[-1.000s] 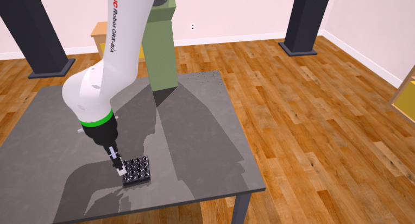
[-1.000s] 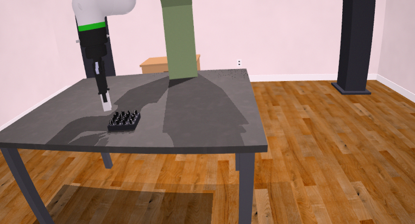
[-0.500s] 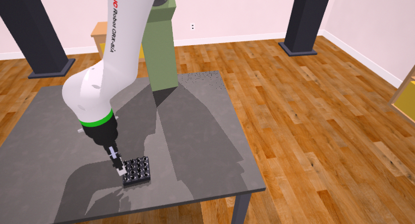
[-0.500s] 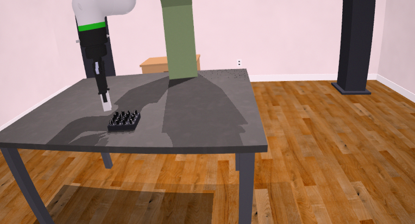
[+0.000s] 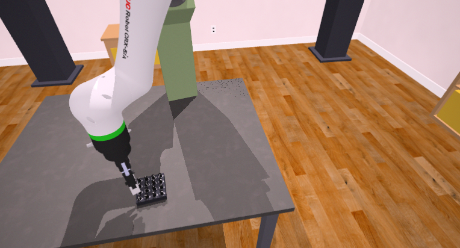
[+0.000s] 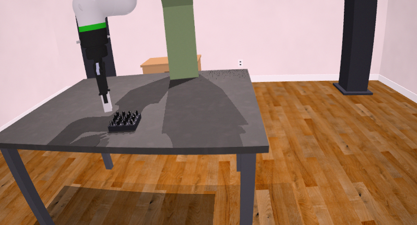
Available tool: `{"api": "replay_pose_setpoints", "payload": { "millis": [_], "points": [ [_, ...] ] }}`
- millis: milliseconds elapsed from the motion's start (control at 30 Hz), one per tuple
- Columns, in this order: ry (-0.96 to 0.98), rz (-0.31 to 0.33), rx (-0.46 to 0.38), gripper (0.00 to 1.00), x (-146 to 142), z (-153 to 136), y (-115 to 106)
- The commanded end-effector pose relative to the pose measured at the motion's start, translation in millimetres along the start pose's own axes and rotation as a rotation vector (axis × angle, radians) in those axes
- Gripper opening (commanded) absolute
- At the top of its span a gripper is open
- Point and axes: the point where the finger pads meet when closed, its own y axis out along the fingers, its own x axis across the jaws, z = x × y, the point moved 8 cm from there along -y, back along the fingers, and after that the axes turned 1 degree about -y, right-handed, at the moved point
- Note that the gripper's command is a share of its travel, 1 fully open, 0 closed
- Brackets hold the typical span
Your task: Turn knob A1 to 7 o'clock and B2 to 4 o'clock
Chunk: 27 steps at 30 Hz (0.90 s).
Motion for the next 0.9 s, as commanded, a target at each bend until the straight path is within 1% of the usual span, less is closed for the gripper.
{"api": "replay_pose_setpoints", "payload": {
  "millis": [0,233,733,867],
  "points": [
    [-0.005,0.0,-0.001,0.12,0,0,1],
    [-0.013,-0.001,-0.001,0.12,0,0,5],
    [-0.013,-0.001,-0.001,0.12,-1,0,26],
    [-0.013,-0.001,-0.001,0.12,-1,0,29]
  ]
}}
